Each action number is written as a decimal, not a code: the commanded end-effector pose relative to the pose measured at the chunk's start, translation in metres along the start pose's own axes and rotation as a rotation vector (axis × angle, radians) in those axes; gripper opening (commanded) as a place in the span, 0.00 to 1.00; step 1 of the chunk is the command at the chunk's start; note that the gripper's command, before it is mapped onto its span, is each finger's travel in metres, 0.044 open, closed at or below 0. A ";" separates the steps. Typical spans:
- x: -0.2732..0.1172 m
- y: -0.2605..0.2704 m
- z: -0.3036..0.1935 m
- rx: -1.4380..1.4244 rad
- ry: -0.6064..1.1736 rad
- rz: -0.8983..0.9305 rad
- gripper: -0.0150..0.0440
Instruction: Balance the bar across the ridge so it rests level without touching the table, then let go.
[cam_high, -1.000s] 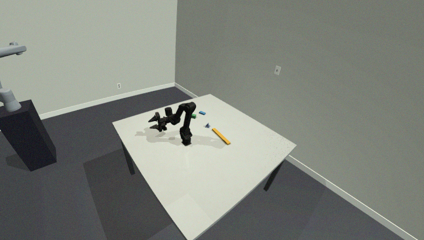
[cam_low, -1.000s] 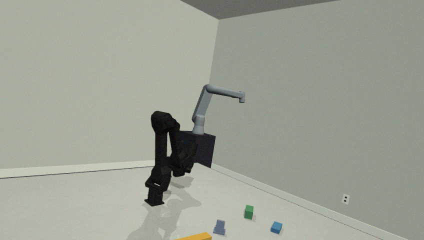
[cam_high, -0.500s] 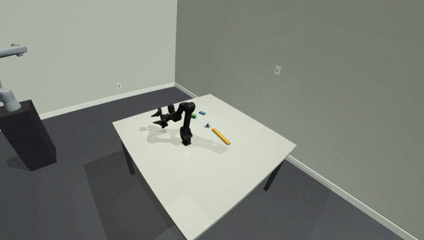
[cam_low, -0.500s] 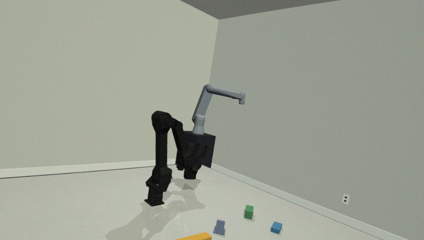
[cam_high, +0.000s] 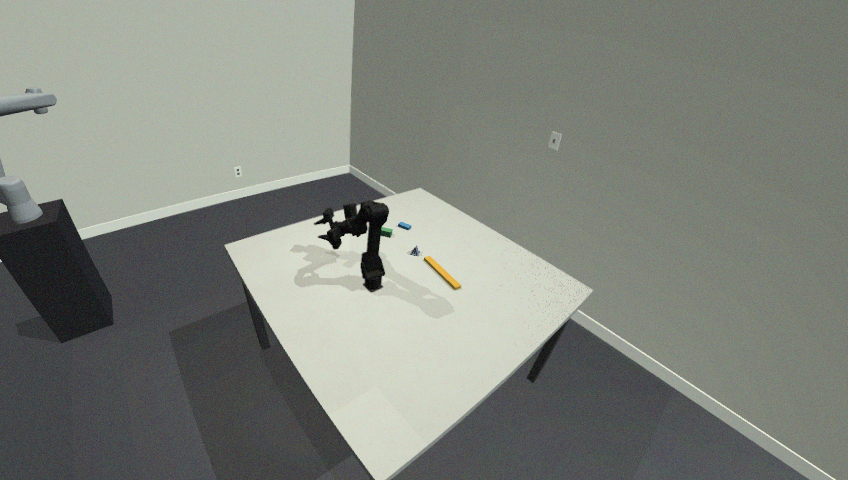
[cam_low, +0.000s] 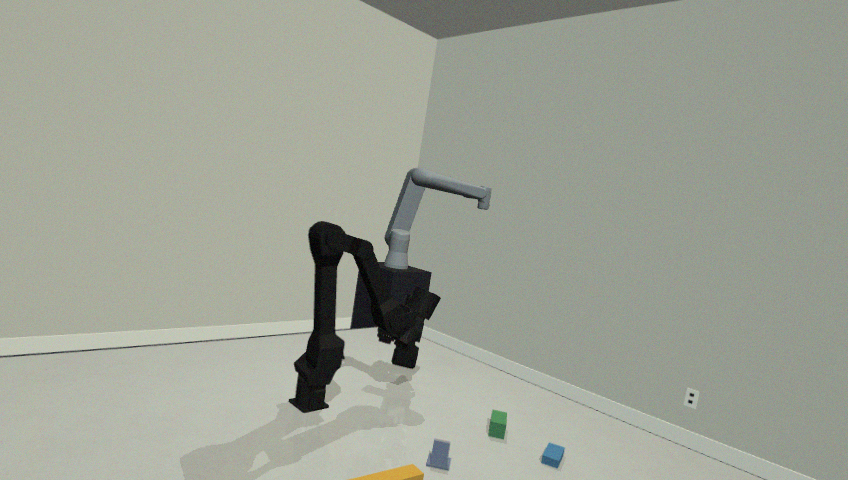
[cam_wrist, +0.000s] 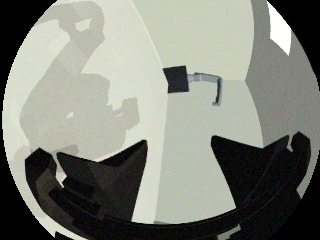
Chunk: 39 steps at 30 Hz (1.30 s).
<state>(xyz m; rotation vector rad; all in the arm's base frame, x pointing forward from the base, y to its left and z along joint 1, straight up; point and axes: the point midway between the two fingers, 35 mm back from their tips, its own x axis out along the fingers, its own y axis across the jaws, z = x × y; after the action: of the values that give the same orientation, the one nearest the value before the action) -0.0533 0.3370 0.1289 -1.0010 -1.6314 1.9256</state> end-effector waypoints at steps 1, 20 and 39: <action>-0.009 0.003 -0.026 0.049 0.082 0.027 0.79; -0.080 0.029 -0.126 0.287 0.455 0.142 0.79; -0.180 0.063 -0.185 0.542 0.790 0.230 0.79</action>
<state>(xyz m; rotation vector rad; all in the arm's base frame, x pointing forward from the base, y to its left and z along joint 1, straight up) 0.1919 0.3253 0.1047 -1.4568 -0.6209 1.6523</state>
